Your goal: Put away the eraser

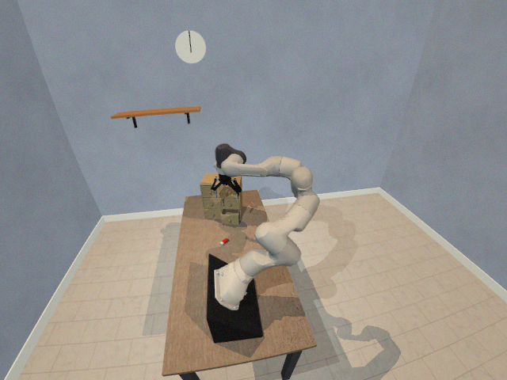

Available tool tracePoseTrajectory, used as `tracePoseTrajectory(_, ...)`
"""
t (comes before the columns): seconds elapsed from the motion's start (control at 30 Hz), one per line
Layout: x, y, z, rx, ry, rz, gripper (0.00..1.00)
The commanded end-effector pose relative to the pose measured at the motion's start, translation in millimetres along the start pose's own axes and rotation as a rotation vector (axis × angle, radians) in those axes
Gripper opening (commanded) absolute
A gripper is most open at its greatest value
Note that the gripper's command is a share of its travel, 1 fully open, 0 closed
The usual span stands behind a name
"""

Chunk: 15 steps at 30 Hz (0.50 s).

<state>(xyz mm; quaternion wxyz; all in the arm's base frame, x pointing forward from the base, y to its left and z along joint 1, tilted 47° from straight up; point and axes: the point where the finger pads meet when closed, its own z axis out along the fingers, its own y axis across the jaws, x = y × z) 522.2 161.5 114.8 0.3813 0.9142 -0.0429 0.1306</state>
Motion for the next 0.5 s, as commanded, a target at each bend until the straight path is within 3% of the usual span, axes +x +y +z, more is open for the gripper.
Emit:
tracePoseTrajectory(0.0, -19.1, 10.3, -10.4, -0.021, -0.085, -0.092, 1.0)
tracePoseTrajectory(0.47, -25.0, 10.9, -17.8, -0.017, -0.11, -0.102, 1.0)
